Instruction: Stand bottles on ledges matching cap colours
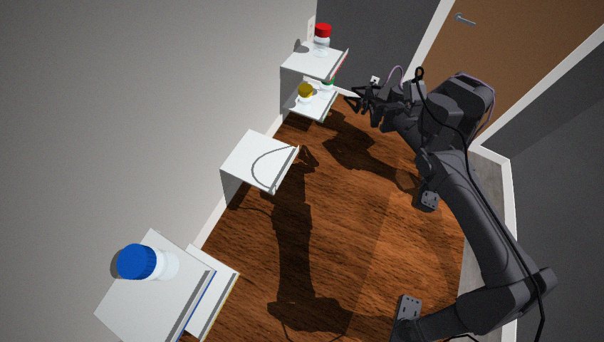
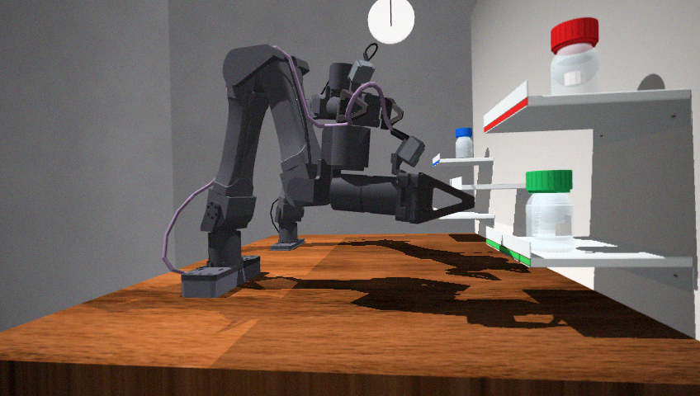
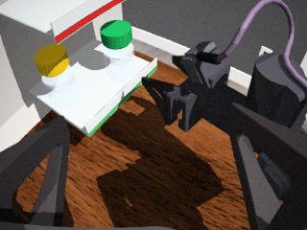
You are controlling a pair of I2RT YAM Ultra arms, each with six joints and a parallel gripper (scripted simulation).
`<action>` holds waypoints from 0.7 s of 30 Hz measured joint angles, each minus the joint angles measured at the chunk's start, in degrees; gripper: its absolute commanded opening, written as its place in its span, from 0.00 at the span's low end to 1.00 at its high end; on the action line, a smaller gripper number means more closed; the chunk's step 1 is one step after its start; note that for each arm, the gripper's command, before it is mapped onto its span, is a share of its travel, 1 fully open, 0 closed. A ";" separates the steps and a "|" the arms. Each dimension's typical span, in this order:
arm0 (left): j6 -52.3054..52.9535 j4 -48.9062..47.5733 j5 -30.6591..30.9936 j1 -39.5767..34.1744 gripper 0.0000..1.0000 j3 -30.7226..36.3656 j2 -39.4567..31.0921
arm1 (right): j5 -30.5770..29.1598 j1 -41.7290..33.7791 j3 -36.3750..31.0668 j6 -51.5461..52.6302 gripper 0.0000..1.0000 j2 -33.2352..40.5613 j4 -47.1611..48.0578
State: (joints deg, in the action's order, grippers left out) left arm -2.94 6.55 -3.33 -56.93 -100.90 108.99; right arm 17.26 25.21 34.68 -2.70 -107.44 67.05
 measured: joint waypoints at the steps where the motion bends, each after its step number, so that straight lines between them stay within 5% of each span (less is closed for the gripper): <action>1: 0.00 0.00 0.00 0.00 0.89 0.00 0.00 | 0.15 -0.02 0.00 0.04 0.72 0.02 0.09; 2: 0.00 0.00 0.00 0.00 1.00 0.00 0.00 | 0.20 0.00 -0.02 0.07 0.83 0.02 0.13; 4: -0.13 -0.04 0.00 0.00 1.00 0.02 0.00 | 0.50 0.00 0.00 -0.20 1.00 0.02 0.13; 12: -0.59 -2.67 0.90 1.44 1.00 1.51 -0.57 | 2.82 0.04 0.33 -6.67 1.00 0.00 -4.92; 21: -1.44 -8.26 3.02 16.70 1.00 13.27 -5.18 | 8.41 1.20 8.94 -25.79 1.00 2.86 -23.43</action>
State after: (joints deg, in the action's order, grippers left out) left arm -4.38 -1.72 -0.32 -40.23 -87.64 103.81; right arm 25.67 26.41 43.62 -28.49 -104.57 43.62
